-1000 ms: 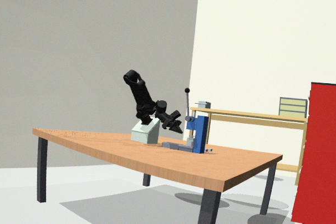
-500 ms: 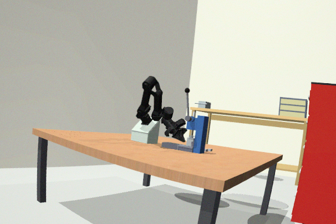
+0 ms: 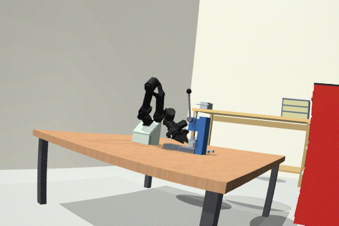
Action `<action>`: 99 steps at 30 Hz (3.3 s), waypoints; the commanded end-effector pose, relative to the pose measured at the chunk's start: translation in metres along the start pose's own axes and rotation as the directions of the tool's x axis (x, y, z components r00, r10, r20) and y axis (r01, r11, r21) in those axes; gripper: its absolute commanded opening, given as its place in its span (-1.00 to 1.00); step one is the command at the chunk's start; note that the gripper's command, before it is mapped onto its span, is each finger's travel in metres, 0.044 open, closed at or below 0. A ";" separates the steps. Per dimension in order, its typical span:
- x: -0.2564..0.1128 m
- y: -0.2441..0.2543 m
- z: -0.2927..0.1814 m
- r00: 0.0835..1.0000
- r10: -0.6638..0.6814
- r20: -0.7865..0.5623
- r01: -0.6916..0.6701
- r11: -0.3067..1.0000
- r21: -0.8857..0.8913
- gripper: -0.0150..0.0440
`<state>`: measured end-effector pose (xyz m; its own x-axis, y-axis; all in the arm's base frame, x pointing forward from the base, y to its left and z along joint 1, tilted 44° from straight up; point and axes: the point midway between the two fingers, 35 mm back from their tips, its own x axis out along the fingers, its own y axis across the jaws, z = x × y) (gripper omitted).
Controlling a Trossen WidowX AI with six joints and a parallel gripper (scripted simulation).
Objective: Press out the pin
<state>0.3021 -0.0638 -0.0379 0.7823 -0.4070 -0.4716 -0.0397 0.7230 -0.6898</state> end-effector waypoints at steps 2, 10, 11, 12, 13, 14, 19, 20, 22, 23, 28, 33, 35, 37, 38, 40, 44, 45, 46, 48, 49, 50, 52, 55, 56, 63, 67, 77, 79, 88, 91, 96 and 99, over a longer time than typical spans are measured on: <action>0.000 -0.001 0.000 1.000 -0.004 -0.001 0.004 1.000 0.004 0.53; 0.014 -0.001 0.010 0.999 -0.004 0.034 0.004 1.000 0.005 0.53; 0.022 -0.002 0.015 0.999 -0.005 0.054 0.005 1.000 0.005 0.53; 0.026 -0.002 0.018 0.998 -0.006 0.066 0.005 1.000 0.005 0.53; 0.028 -0.003 0.019 0.998 -0.006 0.070 0.005 1.000 0.005 0.53; 0.028 -0.003 0.019 0.998 -0.006 0.070 0.005 1.000 0.005 0.53; 0.028 -0.005 0.019 0.998 -0.006 0.069 0.005 1.000 0.005 0.53; 0.028 -0.006 0.019 0.998 -0.006 0.069 0.006 1.000 0.005 0.53; 0.028 -0.008 0.019 0.998 -0.006 0.069 0.006 1.000 0.004 0.53; 0.028 -0.009 0.019 0.998 -0.006 0.069 0.006 1.000 0.004 0.53; 0.028 -0.014 0.019 0.998 -0.006 0.069 0.006 1.000 0.004 0.53; 0.027 -0.015 0.019 0.998 -0.006 0.069 0.006 1.000 0.004 0.53; 0.027 -0.015 0.019 0.998 -0.006 0.069 0.006 1.000 0.004 0.53; 0.027 -0.015 0.019 0.998 -0.006 0.069 0.006 1.000 0.004 0.53; 0.027 -0.015 0.019 0.998 -0.006 0.069 0.006 1.000 0.004 0.53; 0.027 -0.014 0.020 0.997 -0.003 0.072 0.002 1.000 0.007 0.53; 0.027 -0.014 0.020 0.997 -0.003 0.072 0.002 1.000 0.007 0.53; 0.027 -0.014 0.020 0.997 -0.003 0.072 0.002 1.000 0.007 0.53; 0.027 -0.013 0.020 0.997 -0.003 0.072 0.003 1.000 0.006 0.53; 0.027 -0.007 0.019 0.998 -0.005 0.069 0.005 1.000 0.005 0.53; 0.027 -0.006 0.019 0.998 -0.006 0.069 0.006 1.000 0.004 0.53; 0.026 -0.006 0.018 0.998 -0.006 0.065 0.005 1.000 0.005 0.53; 0.013 -0.006 0.009 0.999 -0.004 0.033 0.004 1.000 0.005 0.53; 0.000 -0.006 -0.001 1.000 -0.004 -0.002 0.004 1.000 0.004 0.53; 0.000 -0.006 -0.001 1.000 -0.004 -0.002 0.004 1.000 0.004 0.53; 0.003 -0.005 0.002 1.000 -0.001 0.008 0.001 1.000 0.001 0.53; 0.000 -0.006 -0.001 1.000 -0.004 -0.002 0.004 1.000 0.004 0.53; 0.000 -0.005 0.000 1.000 -0.003 0.002 0.003 1.000 0.003 0.53; 0.000 -0.006 -0.001 1.000 -0.004 -0.002 0.004 1.000 0.004 0.53; -0.044 -0.005 0.024 1.000 0.001 -0.006 -0.001 1.000 0.008 0.53; -0.061 -0.005 0.027 1.000 -0.001 -0.003 0.001 1.000 0.007 0.53; -0.065 -0.004 0.029 1.000 -0.001 -0.003 0.001 1.000 0.007 0.61; -0.057 0.000 0.053 1.000 0.011 -0.019 -0.010 1.000 0.018 0.88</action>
<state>0.2749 -0.0221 0.0085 0.7665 -0.4120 -0.4927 -0.0493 0.7272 -0.6847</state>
